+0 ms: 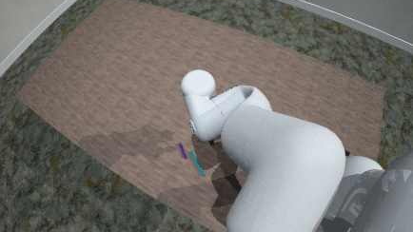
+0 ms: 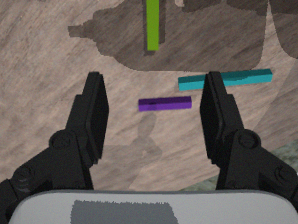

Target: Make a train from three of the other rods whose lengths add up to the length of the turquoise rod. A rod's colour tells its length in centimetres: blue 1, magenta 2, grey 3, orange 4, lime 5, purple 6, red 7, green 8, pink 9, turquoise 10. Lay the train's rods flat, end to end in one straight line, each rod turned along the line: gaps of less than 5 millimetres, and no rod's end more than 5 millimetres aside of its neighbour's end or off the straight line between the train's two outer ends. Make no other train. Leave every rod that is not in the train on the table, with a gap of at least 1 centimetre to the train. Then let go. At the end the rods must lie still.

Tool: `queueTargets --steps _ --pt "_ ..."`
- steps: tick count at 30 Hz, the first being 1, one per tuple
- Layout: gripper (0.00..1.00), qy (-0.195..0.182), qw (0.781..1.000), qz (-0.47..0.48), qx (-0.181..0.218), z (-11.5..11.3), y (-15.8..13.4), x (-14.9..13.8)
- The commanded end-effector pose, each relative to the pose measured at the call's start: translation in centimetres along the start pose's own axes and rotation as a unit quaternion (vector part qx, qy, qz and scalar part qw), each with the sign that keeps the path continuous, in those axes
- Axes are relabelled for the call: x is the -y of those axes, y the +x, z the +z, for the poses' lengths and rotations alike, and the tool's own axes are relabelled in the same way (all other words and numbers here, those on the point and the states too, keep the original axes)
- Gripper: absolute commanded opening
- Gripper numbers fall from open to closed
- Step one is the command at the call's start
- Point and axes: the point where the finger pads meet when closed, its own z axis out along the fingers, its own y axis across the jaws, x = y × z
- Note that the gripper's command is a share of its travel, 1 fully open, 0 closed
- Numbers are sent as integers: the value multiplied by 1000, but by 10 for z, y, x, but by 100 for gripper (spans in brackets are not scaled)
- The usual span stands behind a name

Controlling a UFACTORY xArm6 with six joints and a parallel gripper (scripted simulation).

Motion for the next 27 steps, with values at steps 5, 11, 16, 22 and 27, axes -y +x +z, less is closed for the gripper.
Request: queueTargets --steps 5,11,16,22,27 --pt "100 2 1000 0 1 -2 -1 1" --pt "100 2 1000 0 1 -2 -1 1" --pt "100 2 1000 0 1 -2 -1 1" --pt "100 2 1000 0 1 -10 -1 1" --pt "100 2 1000 0 1 -31 -1 1"
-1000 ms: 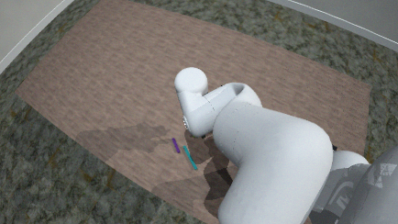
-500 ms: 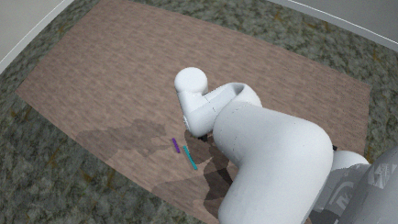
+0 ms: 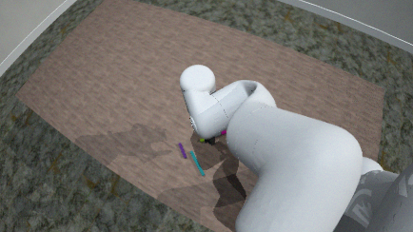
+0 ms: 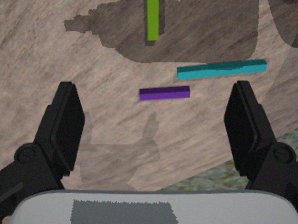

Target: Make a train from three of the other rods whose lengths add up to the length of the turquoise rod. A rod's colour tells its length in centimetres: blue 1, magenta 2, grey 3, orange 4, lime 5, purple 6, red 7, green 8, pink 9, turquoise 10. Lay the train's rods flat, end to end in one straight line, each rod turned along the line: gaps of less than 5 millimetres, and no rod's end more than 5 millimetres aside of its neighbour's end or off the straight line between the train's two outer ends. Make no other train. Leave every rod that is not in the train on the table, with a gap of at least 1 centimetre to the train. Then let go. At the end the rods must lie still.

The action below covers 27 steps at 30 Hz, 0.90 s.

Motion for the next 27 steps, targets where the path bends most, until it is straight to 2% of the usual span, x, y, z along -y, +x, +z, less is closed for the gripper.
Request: queueTargets --steps 1,14,27 --pt "100 1 1000 0 1 -13 -1 1" --pt "100 1 1000 0 1 -66 -1 1" --pt "100 1 1000 0 1 -71 -1 1"
